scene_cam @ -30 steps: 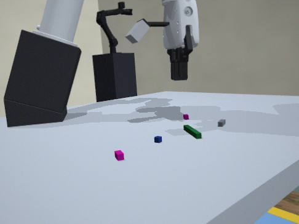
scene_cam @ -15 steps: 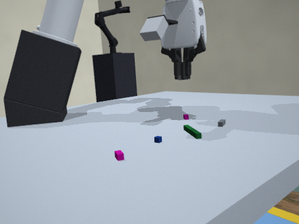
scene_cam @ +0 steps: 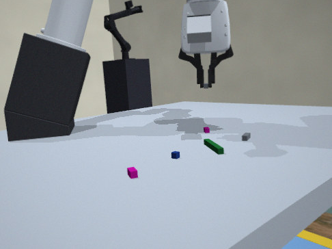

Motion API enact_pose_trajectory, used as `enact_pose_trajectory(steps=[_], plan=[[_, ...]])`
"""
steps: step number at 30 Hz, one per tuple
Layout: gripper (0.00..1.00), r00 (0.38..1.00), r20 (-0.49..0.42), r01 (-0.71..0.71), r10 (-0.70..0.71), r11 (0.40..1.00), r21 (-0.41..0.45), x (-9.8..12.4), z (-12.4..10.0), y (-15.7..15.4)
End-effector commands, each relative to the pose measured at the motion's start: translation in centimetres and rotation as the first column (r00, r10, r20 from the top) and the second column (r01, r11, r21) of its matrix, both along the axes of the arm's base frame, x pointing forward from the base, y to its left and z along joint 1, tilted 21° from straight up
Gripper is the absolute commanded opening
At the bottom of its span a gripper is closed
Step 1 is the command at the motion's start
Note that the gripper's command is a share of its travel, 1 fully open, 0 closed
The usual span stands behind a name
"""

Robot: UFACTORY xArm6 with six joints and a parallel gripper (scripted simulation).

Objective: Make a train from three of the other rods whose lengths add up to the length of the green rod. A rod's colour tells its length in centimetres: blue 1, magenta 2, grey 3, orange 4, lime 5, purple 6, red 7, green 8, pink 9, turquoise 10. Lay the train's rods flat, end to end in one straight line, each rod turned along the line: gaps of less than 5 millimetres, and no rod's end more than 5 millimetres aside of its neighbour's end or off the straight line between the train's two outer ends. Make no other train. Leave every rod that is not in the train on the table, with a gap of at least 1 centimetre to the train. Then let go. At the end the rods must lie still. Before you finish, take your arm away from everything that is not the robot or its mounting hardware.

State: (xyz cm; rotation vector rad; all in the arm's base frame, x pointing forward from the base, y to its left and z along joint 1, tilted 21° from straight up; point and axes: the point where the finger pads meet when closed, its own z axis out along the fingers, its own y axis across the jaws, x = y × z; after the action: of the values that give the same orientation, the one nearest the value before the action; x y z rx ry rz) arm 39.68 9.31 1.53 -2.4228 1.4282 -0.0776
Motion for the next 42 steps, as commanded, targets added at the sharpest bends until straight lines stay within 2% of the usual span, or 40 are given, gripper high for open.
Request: enact_pose_trajectory(steps=[1,14,34,42], plan=[[0.04,0.996,0.041,-0.081,0.081,0.997,-0.004,0.12,0.13,0.12],[0.04,0.980,0.067,-0.184,0.186,0.982,-0.033,0.17,0.20,0.30],[0.04,0.979,0.069,-0.188,0.190,0.982,-0.034,0.18,0.18,0.31],[0.04,0.979,0.070,-0.188,0.190,0.982,-0.033,0.34,-0.47,0.49]])
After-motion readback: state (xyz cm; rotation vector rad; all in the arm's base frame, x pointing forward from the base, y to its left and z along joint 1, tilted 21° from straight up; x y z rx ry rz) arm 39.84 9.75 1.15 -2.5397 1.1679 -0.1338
